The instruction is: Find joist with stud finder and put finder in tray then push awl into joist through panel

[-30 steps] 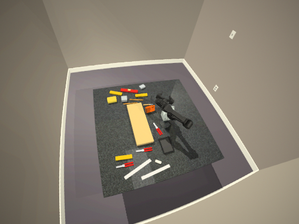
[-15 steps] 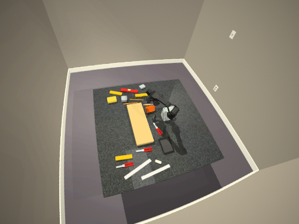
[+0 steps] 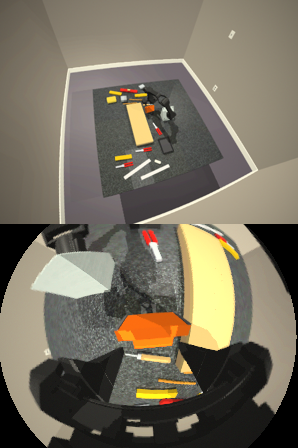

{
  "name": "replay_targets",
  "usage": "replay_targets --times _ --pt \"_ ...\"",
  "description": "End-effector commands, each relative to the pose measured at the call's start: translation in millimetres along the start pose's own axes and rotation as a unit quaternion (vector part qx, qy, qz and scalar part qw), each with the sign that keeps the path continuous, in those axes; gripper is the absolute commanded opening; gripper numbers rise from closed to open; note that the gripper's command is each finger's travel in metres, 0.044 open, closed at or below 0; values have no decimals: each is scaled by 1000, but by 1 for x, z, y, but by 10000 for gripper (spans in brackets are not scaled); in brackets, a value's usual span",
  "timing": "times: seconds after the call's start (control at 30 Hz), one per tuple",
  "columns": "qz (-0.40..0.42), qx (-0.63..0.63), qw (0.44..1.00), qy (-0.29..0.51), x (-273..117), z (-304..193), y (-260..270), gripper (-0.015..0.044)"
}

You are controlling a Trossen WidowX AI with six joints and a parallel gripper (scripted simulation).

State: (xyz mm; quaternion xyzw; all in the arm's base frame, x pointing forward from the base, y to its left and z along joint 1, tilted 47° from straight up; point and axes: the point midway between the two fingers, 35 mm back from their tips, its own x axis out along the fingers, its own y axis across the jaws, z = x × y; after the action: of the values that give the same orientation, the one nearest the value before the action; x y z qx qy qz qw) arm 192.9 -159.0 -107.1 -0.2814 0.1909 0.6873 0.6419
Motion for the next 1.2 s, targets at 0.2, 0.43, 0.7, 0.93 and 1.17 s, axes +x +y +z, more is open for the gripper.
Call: replay_targets --times 0.2,0.43,0.7,0.93,1.17 --pt "-8 -6 1000 -1 1 -1 -5 440" --pt "-8 -6 1000 -1 12 -3 -6 440" --pt "-8 -6 1000 -1 25 -4 -6 440" --pt "-8 -6 1000 -2 37 -5 -6 440" --pt "-9 -6 1000 -2 48 -5 -6 440"
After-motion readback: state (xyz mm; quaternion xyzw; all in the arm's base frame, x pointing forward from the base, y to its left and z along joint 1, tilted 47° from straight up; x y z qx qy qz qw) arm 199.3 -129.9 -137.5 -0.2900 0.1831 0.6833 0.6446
